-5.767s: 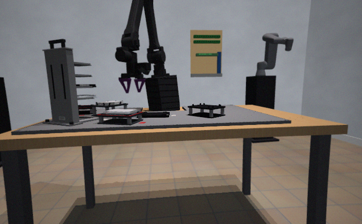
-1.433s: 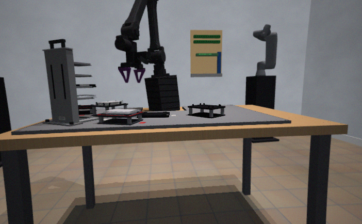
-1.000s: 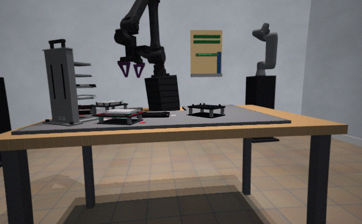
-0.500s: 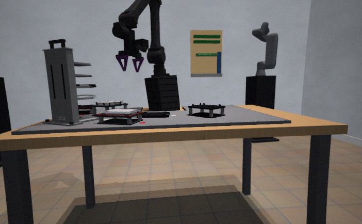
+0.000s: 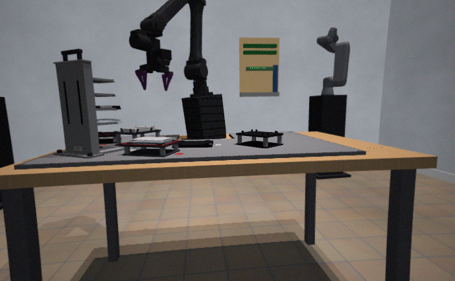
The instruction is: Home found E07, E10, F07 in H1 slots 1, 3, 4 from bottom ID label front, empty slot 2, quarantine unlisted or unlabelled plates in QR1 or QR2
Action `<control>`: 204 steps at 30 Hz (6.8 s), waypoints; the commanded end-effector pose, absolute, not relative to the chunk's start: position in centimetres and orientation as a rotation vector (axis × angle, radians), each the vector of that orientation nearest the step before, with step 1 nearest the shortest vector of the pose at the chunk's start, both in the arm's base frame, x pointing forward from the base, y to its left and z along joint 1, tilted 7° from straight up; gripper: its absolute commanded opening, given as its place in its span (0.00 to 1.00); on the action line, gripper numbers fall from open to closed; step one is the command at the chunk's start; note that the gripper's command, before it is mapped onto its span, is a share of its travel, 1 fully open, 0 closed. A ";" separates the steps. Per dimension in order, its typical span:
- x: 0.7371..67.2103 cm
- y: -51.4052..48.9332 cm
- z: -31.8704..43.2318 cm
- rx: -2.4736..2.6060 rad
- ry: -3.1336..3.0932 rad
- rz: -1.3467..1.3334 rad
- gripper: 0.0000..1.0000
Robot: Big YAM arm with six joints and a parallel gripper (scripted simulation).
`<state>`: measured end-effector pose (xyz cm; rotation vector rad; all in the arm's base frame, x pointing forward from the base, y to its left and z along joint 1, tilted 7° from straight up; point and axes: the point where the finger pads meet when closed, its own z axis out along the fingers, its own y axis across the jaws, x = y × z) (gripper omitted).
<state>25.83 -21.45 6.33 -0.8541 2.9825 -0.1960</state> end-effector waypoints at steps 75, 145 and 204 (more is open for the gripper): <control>19.1 -31.4 1.6 0.992 2.867 -0.132 1.00; 19.5 -32.3 -7.3 0.992 2.869 -0.130 1.00; 20.5 -34.0 -9.1 0.982 2.840 -0.165 0.86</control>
